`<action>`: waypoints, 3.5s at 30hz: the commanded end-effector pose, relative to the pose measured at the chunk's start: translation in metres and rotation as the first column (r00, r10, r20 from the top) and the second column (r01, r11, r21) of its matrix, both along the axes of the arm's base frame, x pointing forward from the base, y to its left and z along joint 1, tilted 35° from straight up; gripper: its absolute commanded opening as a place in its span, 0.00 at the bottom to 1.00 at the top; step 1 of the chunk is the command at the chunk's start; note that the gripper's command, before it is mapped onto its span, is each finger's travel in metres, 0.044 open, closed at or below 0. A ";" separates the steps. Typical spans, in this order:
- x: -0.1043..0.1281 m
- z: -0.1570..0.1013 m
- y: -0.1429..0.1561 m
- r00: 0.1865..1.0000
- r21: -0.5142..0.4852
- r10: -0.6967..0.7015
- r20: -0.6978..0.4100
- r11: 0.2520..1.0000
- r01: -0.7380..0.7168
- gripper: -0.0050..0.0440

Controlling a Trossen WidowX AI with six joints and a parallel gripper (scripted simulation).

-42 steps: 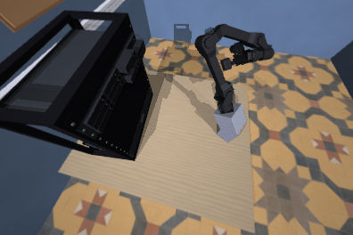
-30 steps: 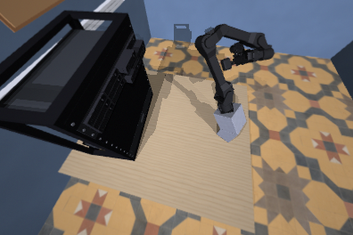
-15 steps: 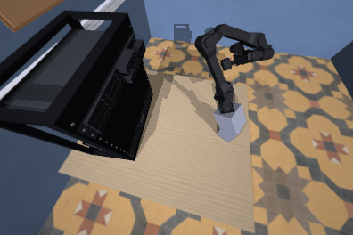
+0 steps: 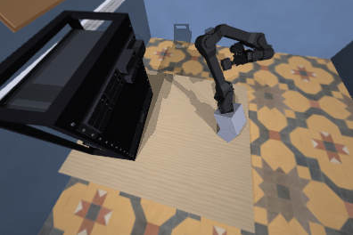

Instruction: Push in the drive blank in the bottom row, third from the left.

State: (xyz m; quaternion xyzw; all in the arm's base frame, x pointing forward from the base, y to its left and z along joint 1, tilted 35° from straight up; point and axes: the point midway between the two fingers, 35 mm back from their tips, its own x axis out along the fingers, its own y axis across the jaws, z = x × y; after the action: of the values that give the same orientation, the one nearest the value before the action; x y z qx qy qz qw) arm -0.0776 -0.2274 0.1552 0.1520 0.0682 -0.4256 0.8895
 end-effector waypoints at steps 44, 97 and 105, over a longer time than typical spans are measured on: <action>0.111 -0.021 -0.004 0.878 0.235 0.423 -0.224 0.898 -0.373 1.00; 0.335 0.111 0.167 0.793 -0.150 0.609 -0.015 0.783 -0.604 1.00; 0.323 0.151 0.215 0.687 -0.159 0.664 0.295 0.743 -0.650 1.00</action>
State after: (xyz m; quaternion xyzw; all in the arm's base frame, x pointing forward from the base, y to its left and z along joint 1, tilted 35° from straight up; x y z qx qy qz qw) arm 0.2538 -0.0294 0.2878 0.1347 0.0077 -0.0635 0.9888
